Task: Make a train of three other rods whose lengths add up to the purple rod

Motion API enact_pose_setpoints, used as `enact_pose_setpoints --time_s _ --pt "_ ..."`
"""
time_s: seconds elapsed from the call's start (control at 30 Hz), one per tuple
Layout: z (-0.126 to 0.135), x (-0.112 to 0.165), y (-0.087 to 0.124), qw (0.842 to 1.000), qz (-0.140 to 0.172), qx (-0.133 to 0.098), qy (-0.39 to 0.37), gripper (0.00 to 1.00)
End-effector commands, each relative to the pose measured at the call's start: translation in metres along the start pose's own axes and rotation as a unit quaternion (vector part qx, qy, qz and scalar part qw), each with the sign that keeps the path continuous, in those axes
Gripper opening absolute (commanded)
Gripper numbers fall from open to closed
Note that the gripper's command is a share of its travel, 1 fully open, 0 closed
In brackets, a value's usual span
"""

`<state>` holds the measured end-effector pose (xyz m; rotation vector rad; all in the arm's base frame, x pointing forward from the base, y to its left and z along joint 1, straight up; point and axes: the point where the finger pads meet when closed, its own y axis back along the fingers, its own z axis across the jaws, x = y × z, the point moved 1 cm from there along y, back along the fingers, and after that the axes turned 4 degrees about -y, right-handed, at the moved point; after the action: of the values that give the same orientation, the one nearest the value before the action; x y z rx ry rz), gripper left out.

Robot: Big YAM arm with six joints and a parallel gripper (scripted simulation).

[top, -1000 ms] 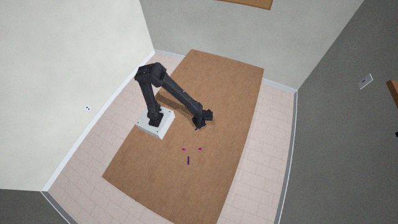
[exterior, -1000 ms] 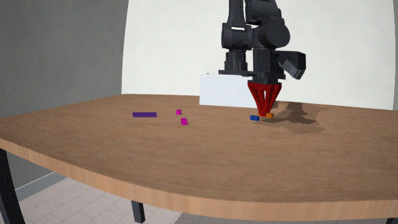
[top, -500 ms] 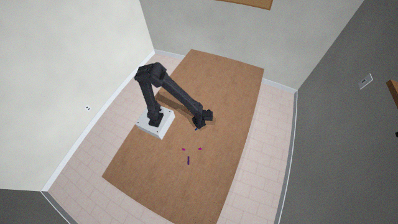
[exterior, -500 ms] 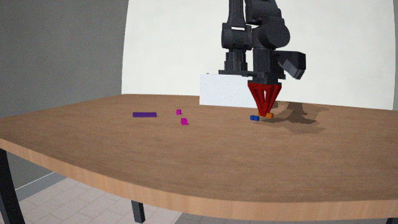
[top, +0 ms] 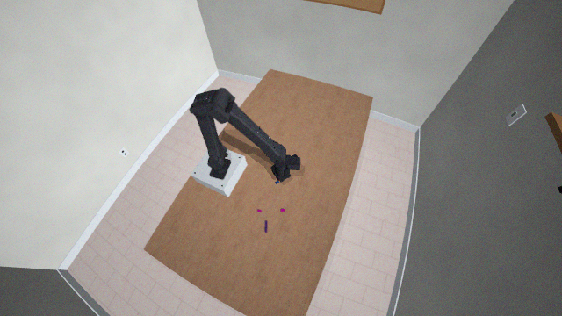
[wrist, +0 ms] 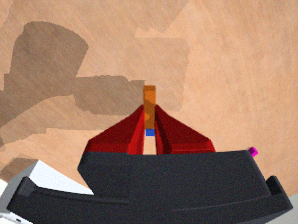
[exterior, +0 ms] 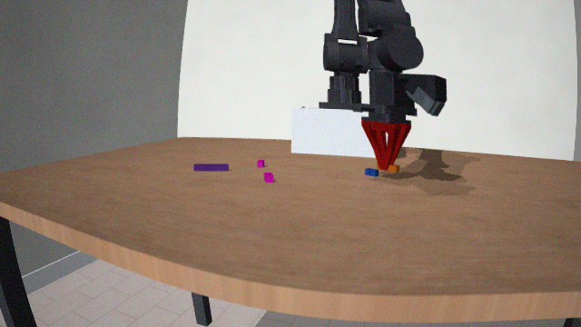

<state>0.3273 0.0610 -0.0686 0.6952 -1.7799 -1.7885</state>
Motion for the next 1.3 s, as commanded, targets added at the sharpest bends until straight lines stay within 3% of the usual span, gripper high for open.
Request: enact_pose_setpoints --time_s 0.0,0.93,0.97,1.07,1.27 --pt "-0.006 -0.015 0.007 1.0 -0.017 0.012 -0.002 0.04" --pt "-0.003 -0.01 -0.002 1.0 -0.009 0.007 -0.002 0.04" --pt "-0.006 -0.015 0.008 1.0 -0.023 0.015 -0.002 0.04" --pt "-0.001 -0.007 -0.007 1.0 -0.006 0.005 -0.002 0.04" --pt "-0.001 -0.007 -0.006 1.0 -0.012 0.009 -0.002 0.04"
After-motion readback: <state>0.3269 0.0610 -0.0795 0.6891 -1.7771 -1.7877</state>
